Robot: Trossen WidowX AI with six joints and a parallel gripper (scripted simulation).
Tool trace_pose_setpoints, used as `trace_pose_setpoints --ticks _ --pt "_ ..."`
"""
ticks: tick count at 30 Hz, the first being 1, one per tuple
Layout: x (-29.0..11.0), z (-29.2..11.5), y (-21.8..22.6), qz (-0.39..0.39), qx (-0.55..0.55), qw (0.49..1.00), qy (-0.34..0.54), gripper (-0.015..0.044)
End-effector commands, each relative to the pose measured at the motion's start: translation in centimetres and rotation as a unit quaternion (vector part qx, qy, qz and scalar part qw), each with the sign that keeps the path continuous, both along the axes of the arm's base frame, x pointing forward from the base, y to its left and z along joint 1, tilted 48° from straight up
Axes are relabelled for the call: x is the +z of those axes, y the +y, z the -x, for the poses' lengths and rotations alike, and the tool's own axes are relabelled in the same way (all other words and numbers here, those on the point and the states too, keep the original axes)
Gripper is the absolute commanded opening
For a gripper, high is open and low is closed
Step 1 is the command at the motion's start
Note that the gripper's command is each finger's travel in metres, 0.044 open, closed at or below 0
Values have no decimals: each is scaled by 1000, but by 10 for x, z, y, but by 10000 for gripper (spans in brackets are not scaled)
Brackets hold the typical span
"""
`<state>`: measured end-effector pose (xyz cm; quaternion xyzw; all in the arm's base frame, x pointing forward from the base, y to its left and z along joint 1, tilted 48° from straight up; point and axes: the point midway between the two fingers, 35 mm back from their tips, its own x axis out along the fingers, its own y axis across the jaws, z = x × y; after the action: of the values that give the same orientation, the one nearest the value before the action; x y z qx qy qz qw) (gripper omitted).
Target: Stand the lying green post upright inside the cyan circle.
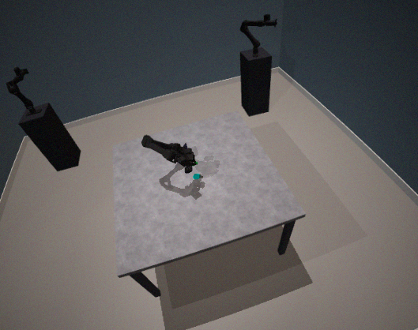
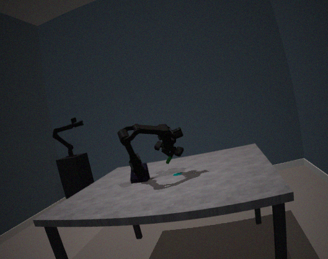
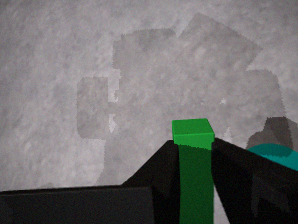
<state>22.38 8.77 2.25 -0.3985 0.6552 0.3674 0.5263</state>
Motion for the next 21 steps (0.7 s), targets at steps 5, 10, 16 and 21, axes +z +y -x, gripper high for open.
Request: trace_pose_setpoints --ticks 5,10,16,21 --pt "2 0 0 -32 1 999 -11 23" --pt "2 0 0 -50 3 999 -16 23" --pt "2 -1 -1 -71 5 997 -24 23" --pt "3 -1 -1 -88 8 996 -30 23"
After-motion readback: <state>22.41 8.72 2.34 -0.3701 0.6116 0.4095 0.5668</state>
